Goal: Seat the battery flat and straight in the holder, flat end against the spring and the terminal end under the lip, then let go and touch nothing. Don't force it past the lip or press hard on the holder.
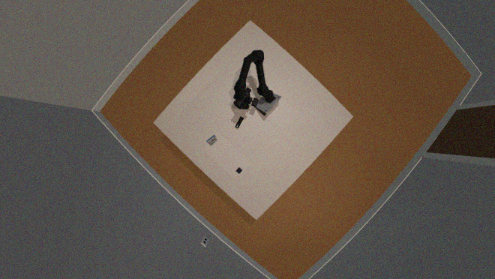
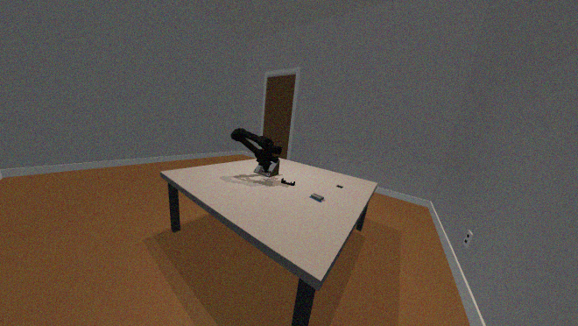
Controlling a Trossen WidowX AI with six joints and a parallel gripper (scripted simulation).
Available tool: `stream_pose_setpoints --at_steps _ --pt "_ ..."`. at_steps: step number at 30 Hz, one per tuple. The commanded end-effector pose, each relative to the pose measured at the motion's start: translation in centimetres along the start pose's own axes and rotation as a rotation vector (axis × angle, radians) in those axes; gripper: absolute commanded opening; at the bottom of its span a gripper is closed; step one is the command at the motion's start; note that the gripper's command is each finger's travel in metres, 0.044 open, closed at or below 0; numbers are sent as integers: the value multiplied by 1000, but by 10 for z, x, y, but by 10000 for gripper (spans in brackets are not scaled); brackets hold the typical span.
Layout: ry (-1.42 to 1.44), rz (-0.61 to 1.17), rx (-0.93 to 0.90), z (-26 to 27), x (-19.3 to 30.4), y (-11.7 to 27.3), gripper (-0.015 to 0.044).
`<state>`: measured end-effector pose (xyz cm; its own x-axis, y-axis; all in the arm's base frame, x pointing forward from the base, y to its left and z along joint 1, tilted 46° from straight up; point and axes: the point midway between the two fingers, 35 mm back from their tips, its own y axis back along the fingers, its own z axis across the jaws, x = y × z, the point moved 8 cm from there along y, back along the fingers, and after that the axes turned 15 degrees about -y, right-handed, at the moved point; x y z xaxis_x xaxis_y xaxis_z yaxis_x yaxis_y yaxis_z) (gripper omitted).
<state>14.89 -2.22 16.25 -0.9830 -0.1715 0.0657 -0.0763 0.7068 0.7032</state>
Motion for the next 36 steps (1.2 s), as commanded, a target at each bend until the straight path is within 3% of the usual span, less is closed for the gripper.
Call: stream_pose_setpoints --at_steps 1,28,36 --pt "-17 5 -1 -1 -22 7 60" --pt "-137 4 -1 47 -164 19 60" --pt "-146 29 6 52 -171 14 60"
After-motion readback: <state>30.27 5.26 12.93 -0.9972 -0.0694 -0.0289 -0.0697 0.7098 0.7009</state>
